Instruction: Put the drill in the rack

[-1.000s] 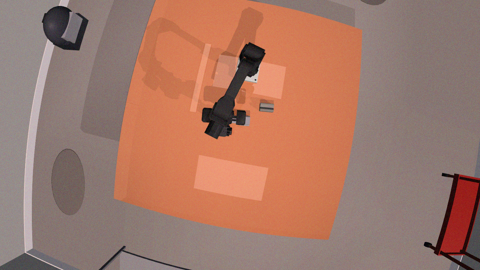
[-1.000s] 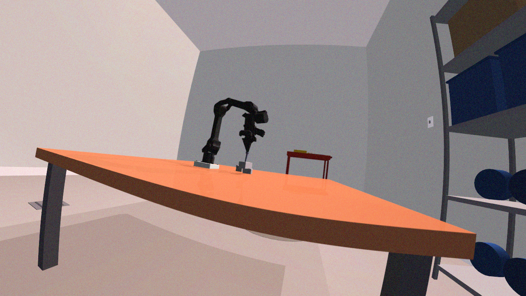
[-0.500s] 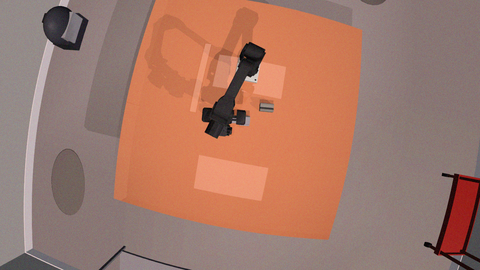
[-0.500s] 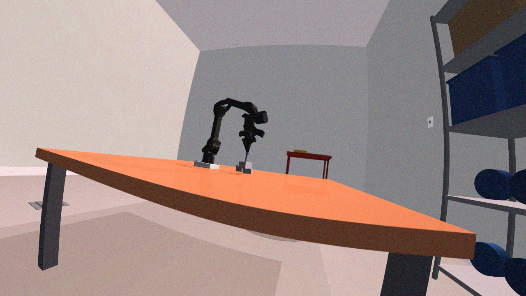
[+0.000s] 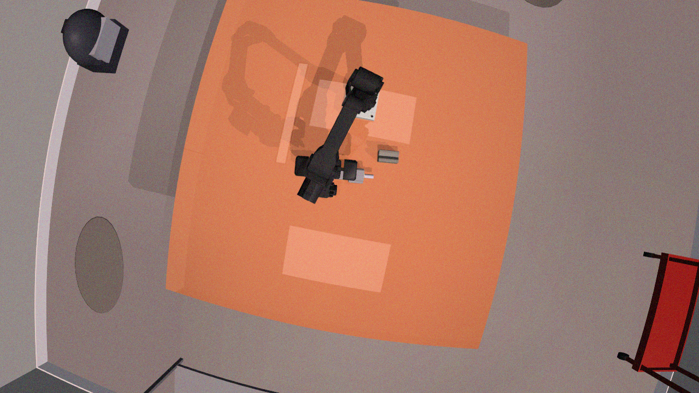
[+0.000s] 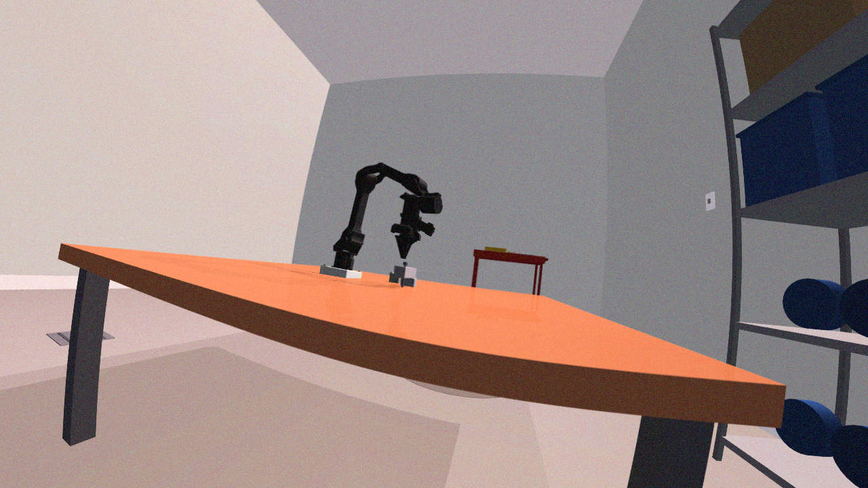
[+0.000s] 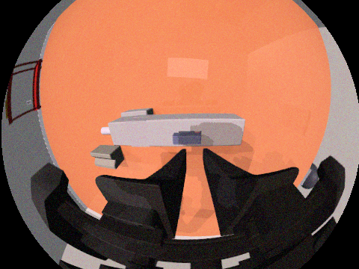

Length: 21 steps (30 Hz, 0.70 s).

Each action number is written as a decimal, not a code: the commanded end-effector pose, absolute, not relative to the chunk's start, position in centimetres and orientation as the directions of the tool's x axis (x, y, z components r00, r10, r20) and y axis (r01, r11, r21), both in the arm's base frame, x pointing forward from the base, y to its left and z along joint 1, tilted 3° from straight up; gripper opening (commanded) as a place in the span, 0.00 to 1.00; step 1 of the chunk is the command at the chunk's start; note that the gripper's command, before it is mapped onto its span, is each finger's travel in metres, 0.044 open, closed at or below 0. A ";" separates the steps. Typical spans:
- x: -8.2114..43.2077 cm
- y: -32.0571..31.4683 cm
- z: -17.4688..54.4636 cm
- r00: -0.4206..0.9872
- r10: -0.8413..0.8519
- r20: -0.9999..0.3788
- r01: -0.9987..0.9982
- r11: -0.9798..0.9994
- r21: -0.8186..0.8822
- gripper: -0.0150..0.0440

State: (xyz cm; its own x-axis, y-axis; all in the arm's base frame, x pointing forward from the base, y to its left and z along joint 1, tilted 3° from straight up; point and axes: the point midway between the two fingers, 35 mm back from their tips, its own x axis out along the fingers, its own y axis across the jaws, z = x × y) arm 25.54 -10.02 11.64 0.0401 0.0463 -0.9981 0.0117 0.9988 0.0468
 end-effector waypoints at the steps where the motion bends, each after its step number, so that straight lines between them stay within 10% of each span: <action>1: 26.2 -10.4 15.5 0.065 0.033 -0.997 0.007 0.999 0.033 0.57; 11: 26.3 -9.5 17.6 0.076 0.032 -0.997 -0.067 0.997 0.027 1.00; 21: 27.6 2.9 11.0 0.068 0.047 -0.997 -0.942 0.332 -0.049 1.00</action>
